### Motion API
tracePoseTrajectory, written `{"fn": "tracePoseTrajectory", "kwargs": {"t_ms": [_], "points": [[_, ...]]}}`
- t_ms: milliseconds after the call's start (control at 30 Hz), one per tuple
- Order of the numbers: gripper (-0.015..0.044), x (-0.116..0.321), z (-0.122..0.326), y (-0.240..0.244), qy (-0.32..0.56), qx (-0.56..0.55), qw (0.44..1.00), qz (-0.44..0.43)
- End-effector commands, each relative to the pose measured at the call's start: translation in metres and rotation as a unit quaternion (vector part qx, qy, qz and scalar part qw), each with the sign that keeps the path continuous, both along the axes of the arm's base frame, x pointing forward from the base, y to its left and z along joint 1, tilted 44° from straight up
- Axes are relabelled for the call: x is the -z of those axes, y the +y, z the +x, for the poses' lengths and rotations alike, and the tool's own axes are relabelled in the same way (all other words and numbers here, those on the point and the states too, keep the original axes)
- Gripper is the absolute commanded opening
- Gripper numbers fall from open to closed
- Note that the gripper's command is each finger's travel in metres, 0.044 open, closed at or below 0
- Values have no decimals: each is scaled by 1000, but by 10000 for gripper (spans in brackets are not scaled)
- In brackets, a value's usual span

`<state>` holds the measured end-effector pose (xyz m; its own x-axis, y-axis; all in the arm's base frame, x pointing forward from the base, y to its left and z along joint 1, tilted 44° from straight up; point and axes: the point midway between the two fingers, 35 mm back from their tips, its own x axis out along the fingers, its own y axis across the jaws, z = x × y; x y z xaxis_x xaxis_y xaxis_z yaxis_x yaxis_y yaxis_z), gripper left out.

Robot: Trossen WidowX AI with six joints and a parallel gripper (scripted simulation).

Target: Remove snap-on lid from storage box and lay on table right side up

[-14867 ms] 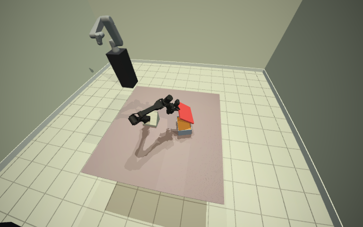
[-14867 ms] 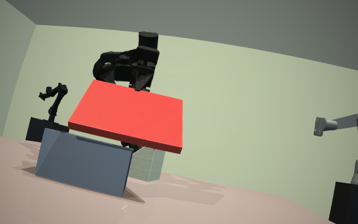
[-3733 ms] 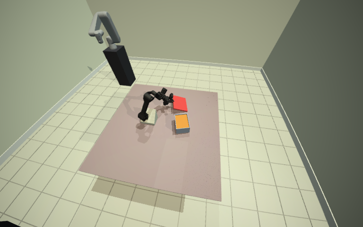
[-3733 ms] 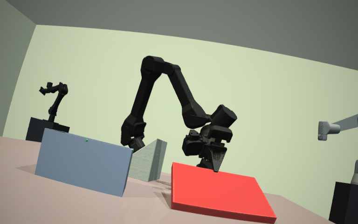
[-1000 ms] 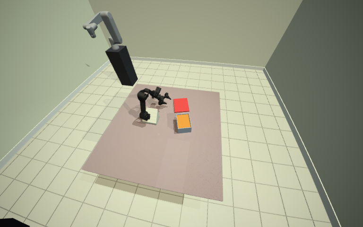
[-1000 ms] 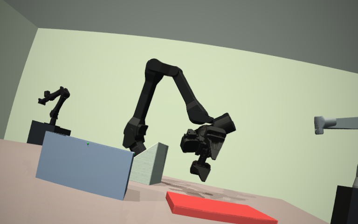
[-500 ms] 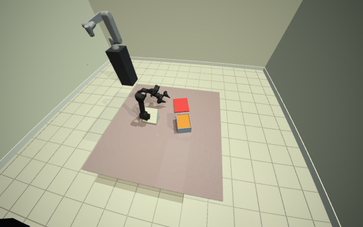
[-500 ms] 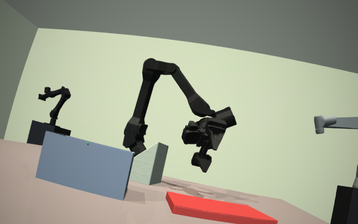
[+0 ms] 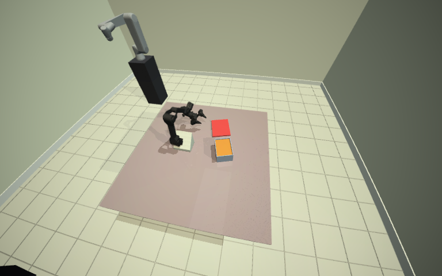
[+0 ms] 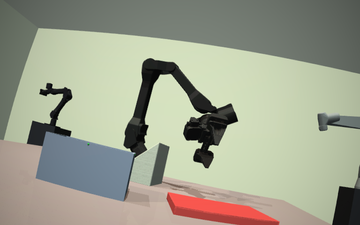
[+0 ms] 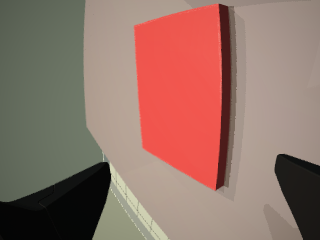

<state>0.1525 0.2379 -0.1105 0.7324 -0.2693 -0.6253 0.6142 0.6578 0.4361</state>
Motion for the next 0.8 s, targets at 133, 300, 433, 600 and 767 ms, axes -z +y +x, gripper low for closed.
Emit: {"fn": "tracePoseTrajectory", "kwargs": {"t_ms": [133,300,433,600,767], "points": [[440,1,0,-1,2,0,1000,1],[440,1,0,-1,2,0,1000,1],[440,1,0,-1,2,0,1000,1],[440,1,0,-1,2,0,1000,1],[414,1,0,-1,2,0,1000,1]]}}
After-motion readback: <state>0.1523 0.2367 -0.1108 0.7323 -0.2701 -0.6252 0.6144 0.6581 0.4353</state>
